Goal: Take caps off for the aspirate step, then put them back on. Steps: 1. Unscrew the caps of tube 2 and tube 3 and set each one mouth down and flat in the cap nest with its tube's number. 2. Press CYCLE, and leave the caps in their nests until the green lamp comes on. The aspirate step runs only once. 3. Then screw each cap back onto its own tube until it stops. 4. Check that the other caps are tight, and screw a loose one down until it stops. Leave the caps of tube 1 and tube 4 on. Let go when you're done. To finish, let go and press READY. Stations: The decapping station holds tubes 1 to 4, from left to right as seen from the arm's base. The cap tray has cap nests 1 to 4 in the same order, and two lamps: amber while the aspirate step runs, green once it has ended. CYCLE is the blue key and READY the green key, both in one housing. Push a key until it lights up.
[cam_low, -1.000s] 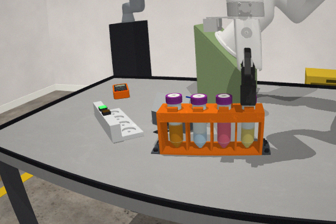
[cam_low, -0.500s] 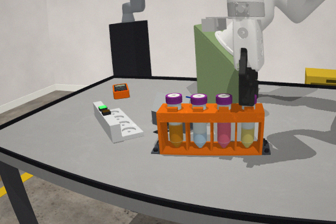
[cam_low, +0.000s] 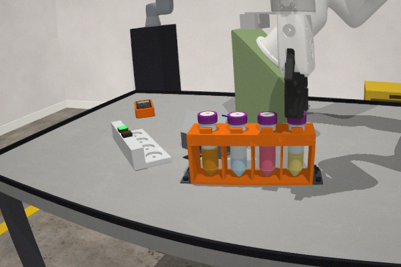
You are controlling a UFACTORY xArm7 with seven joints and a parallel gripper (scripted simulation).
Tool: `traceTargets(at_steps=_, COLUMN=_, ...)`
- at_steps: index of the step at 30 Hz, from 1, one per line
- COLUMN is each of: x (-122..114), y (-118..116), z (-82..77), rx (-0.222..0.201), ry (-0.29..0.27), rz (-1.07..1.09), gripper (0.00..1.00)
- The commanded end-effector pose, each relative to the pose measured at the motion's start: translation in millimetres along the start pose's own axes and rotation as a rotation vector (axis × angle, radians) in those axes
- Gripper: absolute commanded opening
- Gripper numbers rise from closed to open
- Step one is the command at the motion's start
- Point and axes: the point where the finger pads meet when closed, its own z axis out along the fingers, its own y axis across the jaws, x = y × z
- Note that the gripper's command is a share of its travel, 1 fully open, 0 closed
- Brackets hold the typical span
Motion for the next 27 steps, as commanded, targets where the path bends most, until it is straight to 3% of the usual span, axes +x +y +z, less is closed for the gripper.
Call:
traceTargets(at_steps=1, x=0, y=-2, z=-15.7, rx=0.005, ry=0.001, rz=0.0, gripper=0.46)
traceTargets(at_steps=7, x=0, y=-1, z=-33.7, rx=0.005, ry=0.001, rz=0.0, gripper=0.46)
traceTargets(at_steps=10, x=0, y=-1, z=-34.2, rx=0.005, ry=0.001, rz=0.0, gripper=0.46)
traceTargets(at_steps=13, x=25, y=-7, z=-34.4, rx=0.005, ry=0.002, rz=-0.25, gripper=0.46)
traceTargets(at_steps=19, x=55, y=-15, z=-34.5, rx=0.005, ry=0.003, rz=-0.488, gripper=0.46)
traceTargets(at_steps=25, x=92, y=-24, z=-34.6, rx=0.004, ry=0.003, rz=-0.488, gripper=0.46)
traceTargets(at_steps=27, x=92, y=-24, z=-34.6, rx=0.004, ry=0.003, rz=-0.488, gripper=0.46)
